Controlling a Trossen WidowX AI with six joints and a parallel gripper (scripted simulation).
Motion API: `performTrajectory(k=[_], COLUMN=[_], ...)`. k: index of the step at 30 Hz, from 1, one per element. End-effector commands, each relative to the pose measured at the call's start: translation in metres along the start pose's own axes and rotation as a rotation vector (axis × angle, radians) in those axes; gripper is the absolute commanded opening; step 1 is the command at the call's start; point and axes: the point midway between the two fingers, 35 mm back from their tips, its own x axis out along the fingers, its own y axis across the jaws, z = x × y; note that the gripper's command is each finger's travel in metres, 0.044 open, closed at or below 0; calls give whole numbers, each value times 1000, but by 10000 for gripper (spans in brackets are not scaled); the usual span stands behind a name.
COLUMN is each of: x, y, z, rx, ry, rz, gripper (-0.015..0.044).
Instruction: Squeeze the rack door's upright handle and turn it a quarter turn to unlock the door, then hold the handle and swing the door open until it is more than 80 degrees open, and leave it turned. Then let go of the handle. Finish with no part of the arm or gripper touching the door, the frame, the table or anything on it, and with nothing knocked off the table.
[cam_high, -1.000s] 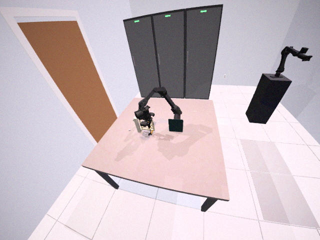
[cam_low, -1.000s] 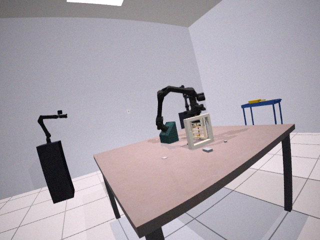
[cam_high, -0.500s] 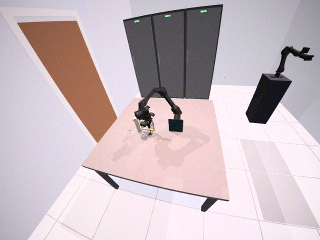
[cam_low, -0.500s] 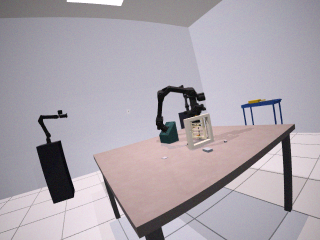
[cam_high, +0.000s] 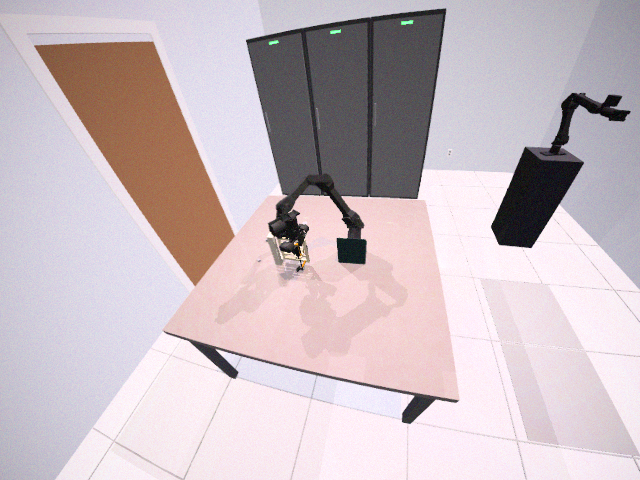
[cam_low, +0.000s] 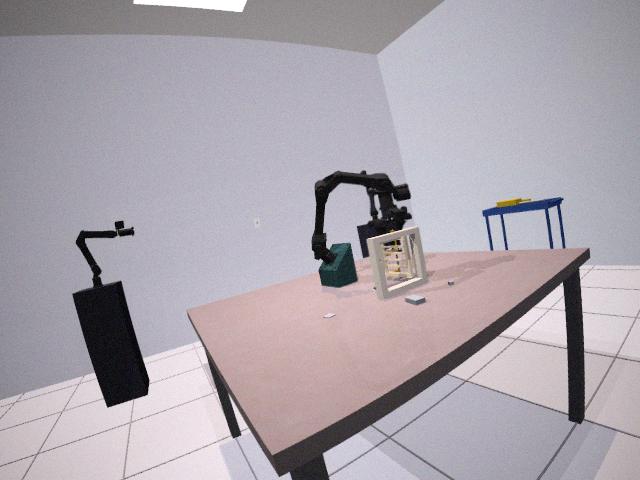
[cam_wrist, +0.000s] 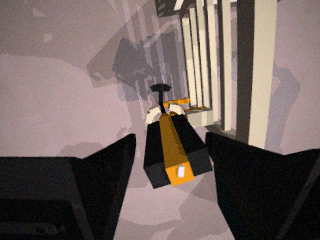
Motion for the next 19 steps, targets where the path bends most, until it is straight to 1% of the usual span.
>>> performTrajectory(k=[1, 19], x=[-6, -29], y=[1, 2], z=[0, 0], rx=[5, 5], ry=[3, 4], rz=[4, 5], gripper=[294, 294])
